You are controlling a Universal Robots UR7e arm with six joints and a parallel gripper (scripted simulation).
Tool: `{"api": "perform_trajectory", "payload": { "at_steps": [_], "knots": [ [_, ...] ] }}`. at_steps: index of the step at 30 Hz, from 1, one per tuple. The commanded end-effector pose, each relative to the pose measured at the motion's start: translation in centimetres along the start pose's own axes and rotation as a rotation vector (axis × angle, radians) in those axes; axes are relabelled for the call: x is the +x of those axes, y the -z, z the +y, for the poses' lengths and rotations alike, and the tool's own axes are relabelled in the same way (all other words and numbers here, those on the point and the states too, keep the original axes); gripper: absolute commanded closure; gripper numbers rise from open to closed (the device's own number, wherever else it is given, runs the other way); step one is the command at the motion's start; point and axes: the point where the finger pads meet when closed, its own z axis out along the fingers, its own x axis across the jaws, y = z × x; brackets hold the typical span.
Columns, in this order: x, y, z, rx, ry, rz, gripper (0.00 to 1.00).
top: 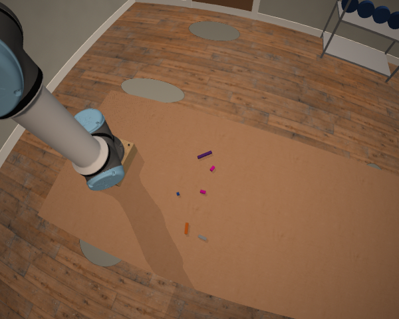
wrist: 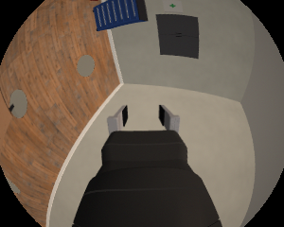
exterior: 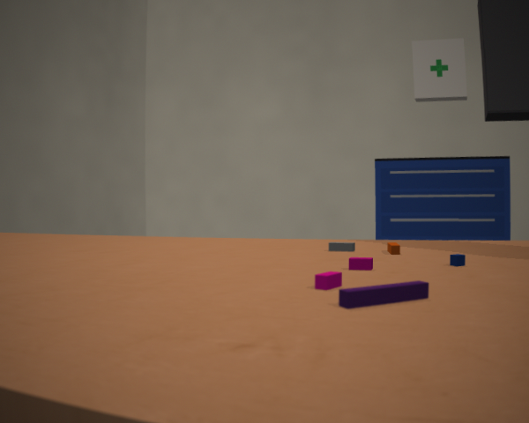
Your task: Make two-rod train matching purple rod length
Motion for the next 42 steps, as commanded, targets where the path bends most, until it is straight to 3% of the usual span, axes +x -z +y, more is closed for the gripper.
{"api": "perform_trajectory", "payload": {
  "at_steps": [1, 26, 34, 42],
  "knots": [
    [0.1, 0.1, 0.0, 0.0, 0.0, 0.002, 0.0],
    [-0.4, -0.2, -0.8, 0.011, -0.003, -0.006, 0.0],
    [-1.9, -0.8, -3.4, 0.044, -0.014, -0.032, 0.0],
    [-6.3, -2.1, -10.5, 0.129, -0.039, -0.106, 0.0]
  ]
}}
